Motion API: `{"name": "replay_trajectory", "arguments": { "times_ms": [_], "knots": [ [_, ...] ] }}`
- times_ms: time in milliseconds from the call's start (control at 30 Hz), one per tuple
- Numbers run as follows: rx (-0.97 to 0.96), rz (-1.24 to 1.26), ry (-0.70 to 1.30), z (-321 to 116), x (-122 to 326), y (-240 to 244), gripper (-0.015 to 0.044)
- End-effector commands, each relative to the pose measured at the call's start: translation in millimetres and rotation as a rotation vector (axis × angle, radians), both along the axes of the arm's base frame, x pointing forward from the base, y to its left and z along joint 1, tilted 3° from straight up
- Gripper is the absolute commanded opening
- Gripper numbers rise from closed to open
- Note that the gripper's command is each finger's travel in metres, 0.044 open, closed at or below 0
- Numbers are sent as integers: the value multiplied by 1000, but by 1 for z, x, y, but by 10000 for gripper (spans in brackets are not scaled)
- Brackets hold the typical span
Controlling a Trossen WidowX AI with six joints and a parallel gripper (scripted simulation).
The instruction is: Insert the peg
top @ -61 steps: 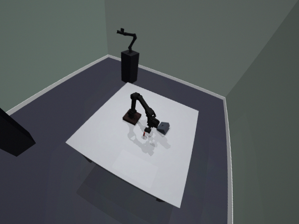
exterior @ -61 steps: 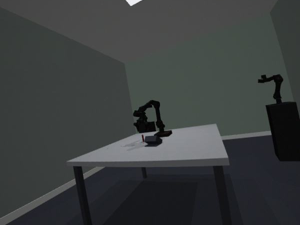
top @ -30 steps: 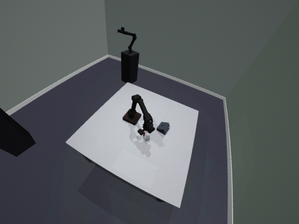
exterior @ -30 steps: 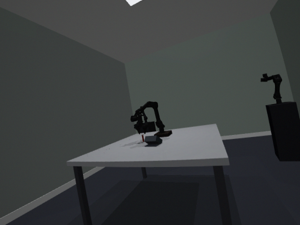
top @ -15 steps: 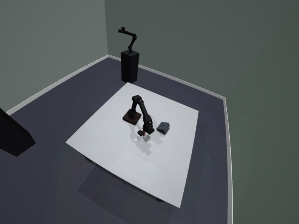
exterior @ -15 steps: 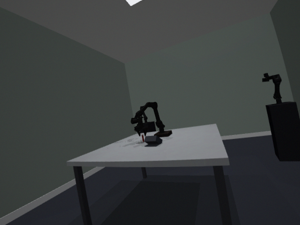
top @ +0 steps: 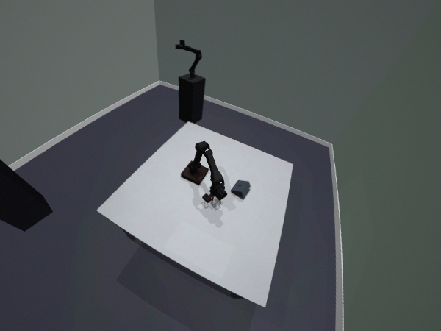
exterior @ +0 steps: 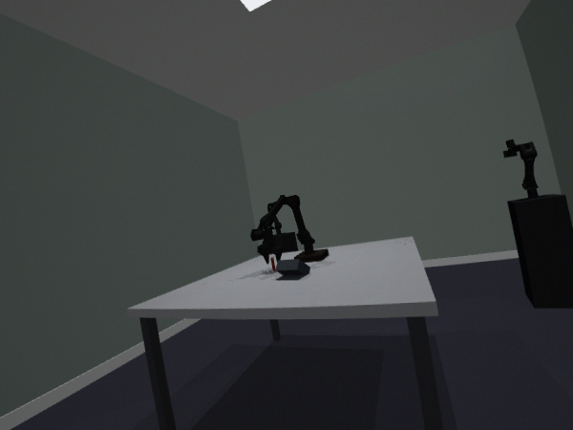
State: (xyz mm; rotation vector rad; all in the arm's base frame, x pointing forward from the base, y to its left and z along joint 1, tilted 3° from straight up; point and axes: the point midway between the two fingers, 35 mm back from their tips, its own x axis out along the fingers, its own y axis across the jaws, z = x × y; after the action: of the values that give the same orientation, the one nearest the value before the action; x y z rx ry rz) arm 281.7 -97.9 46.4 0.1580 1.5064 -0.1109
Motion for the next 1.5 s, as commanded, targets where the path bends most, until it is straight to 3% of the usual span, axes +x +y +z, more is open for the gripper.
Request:
{"name": "replay_trajectory", "arguments": {
  "times_ms": [0,500,833,1467],
  "knots": [
    [0,0,0,0,0,0,414],
    [0,0,0,0,0,0,20],
    [0,0,0,7,1,0,0],
    [-3,-4,5,79,-3,-1,0]
  ]
}}
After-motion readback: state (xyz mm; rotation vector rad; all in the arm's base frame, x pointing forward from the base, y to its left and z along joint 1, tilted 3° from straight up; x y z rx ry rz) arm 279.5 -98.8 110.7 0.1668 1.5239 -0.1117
